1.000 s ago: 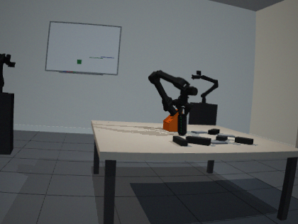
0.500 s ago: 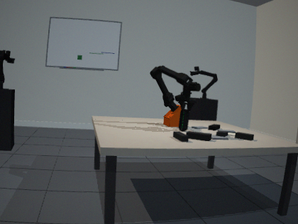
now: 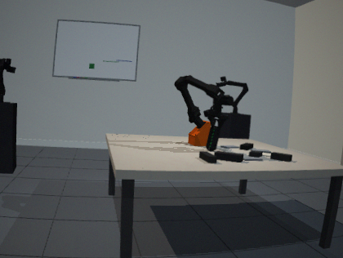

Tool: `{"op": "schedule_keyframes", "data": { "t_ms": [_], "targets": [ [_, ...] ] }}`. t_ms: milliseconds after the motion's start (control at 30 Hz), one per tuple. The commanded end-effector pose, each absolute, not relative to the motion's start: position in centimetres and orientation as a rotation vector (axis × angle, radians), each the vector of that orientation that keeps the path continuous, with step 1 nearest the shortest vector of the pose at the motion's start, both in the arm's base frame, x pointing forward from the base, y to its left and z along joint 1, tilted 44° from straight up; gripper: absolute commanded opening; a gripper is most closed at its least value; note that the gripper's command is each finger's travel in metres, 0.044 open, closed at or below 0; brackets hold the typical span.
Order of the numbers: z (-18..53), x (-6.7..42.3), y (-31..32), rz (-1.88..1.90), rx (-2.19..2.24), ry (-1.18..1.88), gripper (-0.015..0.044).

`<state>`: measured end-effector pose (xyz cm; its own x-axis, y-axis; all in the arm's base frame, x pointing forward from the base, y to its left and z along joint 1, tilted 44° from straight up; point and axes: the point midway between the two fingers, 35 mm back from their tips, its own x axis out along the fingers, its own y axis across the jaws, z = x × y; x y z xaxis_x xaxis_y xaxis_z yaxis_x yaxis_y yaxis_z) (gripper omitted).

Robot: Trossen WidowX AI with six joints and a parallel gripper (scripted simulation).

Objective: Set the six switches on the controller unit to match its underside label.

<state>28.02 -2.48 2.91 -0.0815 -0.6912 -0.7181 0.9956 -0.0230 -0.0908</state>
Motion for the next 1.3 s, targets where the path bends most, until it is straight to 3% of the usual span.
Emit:
{"op": "schedule_keyframes", "data": {
  "t_ms": [0, 1267],
  "targets": [
    [2.3, 27.7, -2.3, -1.547, 0.572, 0.703, 0.0338],
    [-0.2, 27.5, -0.5, -1.547, 0.573, 0.703, 0.0338]
  ]
}}
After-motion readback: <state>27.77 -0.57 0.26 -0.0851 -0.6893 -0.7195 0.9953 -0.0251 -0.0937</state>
